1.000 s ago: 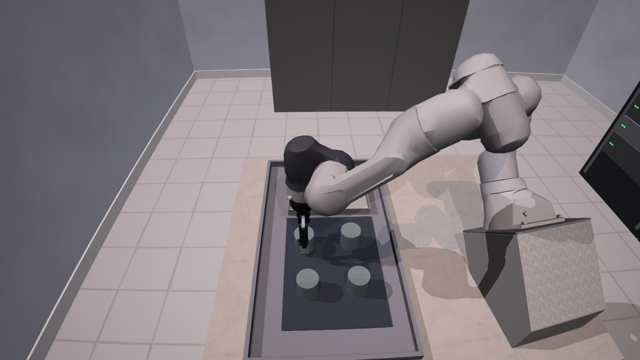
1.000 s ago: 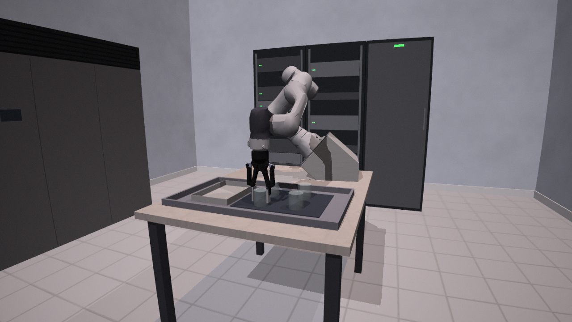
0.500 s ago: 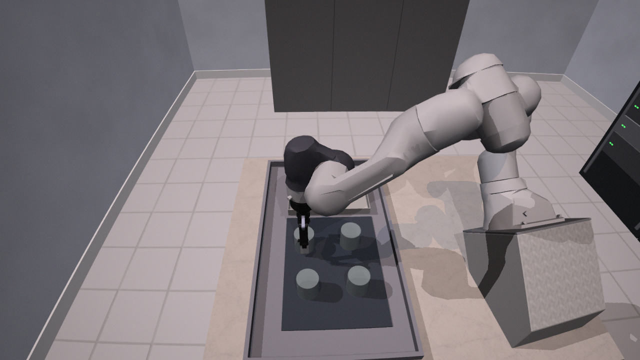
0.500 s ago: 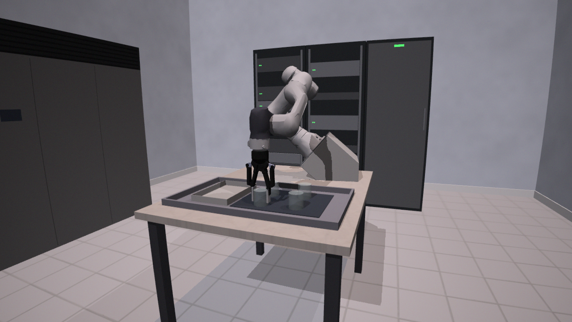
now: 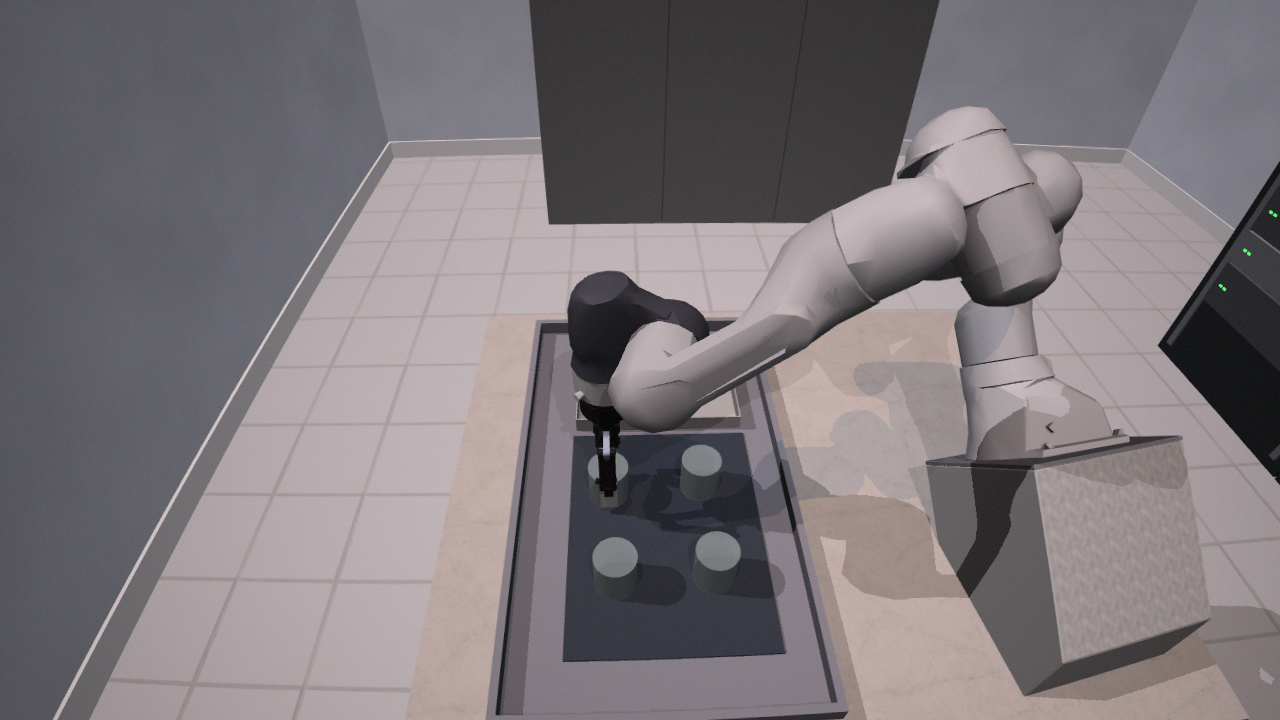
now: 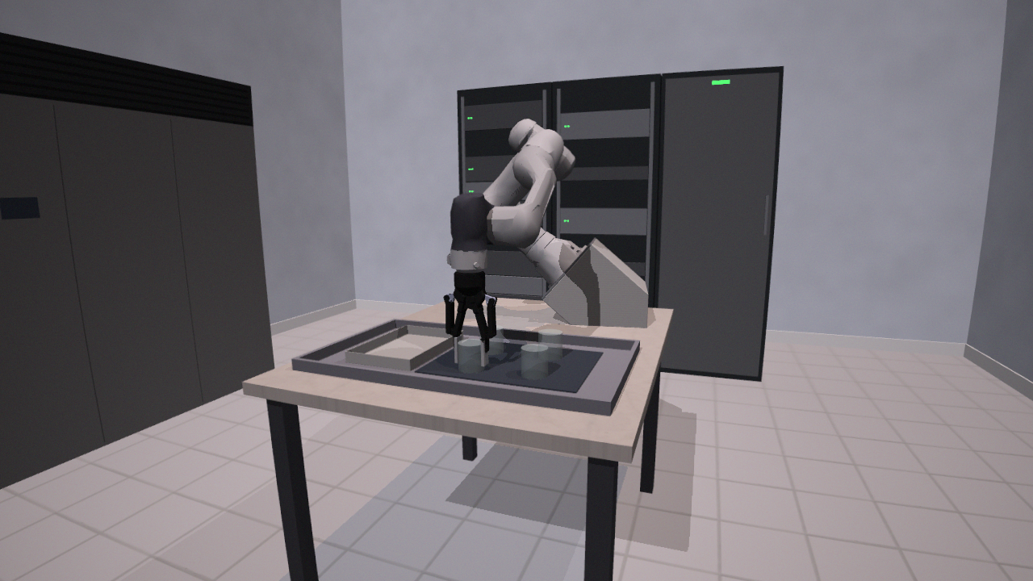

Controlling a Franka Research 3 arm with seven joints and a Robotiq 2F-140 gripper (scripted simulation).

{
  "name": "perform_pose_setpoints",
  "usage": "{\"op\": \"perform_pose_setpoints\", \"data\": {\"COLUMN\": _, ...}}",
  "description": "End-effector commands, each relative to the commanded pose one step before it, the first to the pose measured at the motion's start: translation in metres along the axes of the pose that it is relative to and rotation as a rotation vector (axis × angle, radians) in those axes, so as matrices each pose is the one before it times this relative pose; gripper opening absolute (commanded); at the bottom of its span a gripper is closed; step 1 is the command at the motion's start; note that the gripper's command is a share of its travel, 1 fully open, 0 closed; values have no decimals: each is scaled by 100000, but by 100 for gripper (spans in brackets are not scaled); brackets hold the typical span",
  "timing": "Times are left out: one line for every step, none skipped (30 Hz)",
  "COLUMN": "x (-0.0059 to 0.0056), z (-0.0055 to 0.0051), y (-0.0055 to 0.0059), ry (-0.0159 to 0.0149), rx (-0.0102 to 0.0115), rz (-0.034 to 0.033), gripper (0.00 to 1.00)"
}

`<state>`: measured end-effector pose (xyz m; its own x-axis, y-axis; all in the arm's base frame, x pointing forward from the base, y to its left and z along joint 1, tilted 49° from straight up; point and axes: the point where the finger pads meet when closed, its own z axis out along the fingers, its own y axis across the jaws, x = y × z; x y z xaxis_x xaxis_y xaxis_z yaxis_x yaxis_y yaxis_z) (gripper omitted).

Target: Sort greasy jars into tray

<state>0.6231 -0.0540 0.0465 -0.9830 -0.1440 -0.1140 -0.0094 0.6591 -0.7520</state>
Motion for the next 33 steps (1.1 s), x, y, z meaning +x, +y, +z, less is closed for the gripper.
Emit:
{"op": "perform_pose_setpoints", "data": {"x": -85, "z": 58, "y": 32, "ry": -207, "rx": -247, "rz": -341, "gripper": 35}}
{"op": "perform_pose_setpoints", "data": {"x": 0, "z": 0, "y": 0, "ry": 0, "rx": 0, "rz": 0, "gripper": 0}}
{"op": "perform_pose_setpoints", "data": {"x": 0, "z": 0, "y": 0, "ry": 0, "rx": 0, "rz": 0, "gripper": 0}}
{"op": "perform_pose_setpoints", "data": {"x": 0, "z": 0, "y": 0, "ry": 0, "rx": 0, "rz": 0, "gripper": 0}}
{"op": "perform_pose_setpoints", "data": {"x": 0, "z": 0, "y": 0, "ry": 0, "rx": 0, "rz": 0, "gripper": 0}}
{"op": "perform_pose_setpoints", "data": {"x": 0, "z": 0, "y": 0, "ry": 0, "rx": 0, "rz": 0, "gripper": 0}}
{"op": "perform_pose_setpoints", "data": {"x": 0, "z": 0, "y": 0, "ry": 0, "rx": 0, "rz": 0, "gripper": 0}}
{"op": "perform_pose_setpoints", "data": {"x": 0, "z": 0, "y": 0, "ry": 0, "rx": 0, "rz": 0, "gripper": 0}}
{"op": "perform_pose_setpoints", "data": {"x": 0, "z": 0, "y": 0, "ry": 0, "rx": 0, "rz": 0, "gripper": 0}}
{"op": "perform_pose_setpoints", "data": {"x": 0, "z": 0, "y": 0, "ry": 0, "rx": 0, "rz": 0, "gripper": 0}}
{"op": "perform_pose_setpoints", "data": {"x": 0, "z": 0, "y": 0, "ry": 0, "rx": 0, "rz": 0, "gripper": 0}}
{"op": "perform_pose_setpoints", "data": {"x": 0, "z": 0, "y": 0, "ry": 0, "rx": 0, "rz": 0, "gripper": 0}}
{"op": "perform_pose_setpoints", "data": {"x": 0, "z": 0, "y": 0, "ry": 0, "rx": 0, "rz": 0, "gripper": 0}}
{"op": "perform_pose_setpoints", "data": {"x": 0, "z": 0, "y": 0, "ry": 0, "rx": 0, "rz": 0, "gripper": 0}}
{"op": "perform_pose_setpoints", "data": {"x": 0, "z": 0, "y": 0, "ry": 0, "rx": 0, "rz": 0, "gripper": 0}}
{"op": "perform_pose_setpoints", "data": {"x": 0, "z": -264, "y": 0, "ry": 0, "rx": 0, "rz": 0, "gripper": 0}}
{"op": "perform_pose_setpoints", "data": {"x": 0, "z": -264, "y": 0, "ry": 0, "rx": 0, "rz": 0, "gripper": 0}}
{"op": "perform_pose_setpoints", "data": {"x": 0, "z": -264, "y": 0, "ry": 0, "rx": 0, "rz": 0, "gripper": 0}}
{"op": "perform_pose_setpoints", "data": {"x": 0, "z": -264, "y": 0, "ry": 0, "rx": 0, "rz": 0, "gripper": 0}}
{"op": "perform_pose_setpoints", "data": {"x": 0, "z": -264, "y": 0, "ry": 0, "rx": 0, "rz": 0, "gripper": 0}}
{"op": "perform_pose_setpoints", "data": {"x": 0, "z": -264, "y": 0, "ry": 0, "rx": 0, "rz": 0, "gripper": 0}}
{"op": "perform_pose_setpoints", "data": {"x": 0, "z": -264, "y": 0, "ry": 0, "rx": 0, "rz": 0, "gripper": 0}}
{"op": "perform_pose_setpoints", "data": {"x": 0, "z": -264, "y": 0, "ry": 0, "rx": 0, "rz": 0, "gripper": 0}}
{"op": "perform_pose_setpoints", "data": {"x": 0, "z": -264, "y": 0, "ry": 0, "rx": 0, "rz": 0, "gripper": 0}}
{"op": "perform_pose_setpoints", "data": {"x": 0, "z": -264, "y": 0, "ry": 0, "rx": 0, "rz": 0, "gripper": 0}}
{"op": "perform_pose_setpoints", "data": {"x": 0, "z": -264, "y": 0, "ry": 0, "rx": 0, "rz": 0, "gripper": 0}}
{"op": "perform_pose_setpoints", "data": {"x": 0, "z": -264, "y": 0, "ry": 0, "rx": 0, "rz": 0, "gripper": 0}}
{"op": "perform_pose_setpoints", "data": {"x": 0, "z": -264, "y": 0, "ry": 0, "rx": 0, "rz": 0, "gripper": 0}}
{"op": "perform_pose_setpoints", "data": {"x": 0, "z": -264, "y": 0, "ry": 0, "rx": 0, "rz": 0, "gripper": 0}}
{"op": "perform_pose_setpoints", "data": {"x": 0, "z": 0, "y": 0, "ry": 0, "rx": 0, "rz": 0, "gripper": 0}}
{"op": "perform_pose_setpoints", "data": {"x": 0, "z": 0, "y": 0, "ry": 0, "rx": 0, "rz": 0, "gripper": 0}}
{"op": "perform_pose_setpoints", "data": {"x": 0, "z": -264, "y": 0, "ry": 0, "rx": 0, "rz": 0, "gripper": 0}}
{"op": "perform_pose_setpoints", "data": {"x": 0, "z": -264, "y": 0, "ry": 0, "rx": 0, "rz": 0, "gripper": 0}}
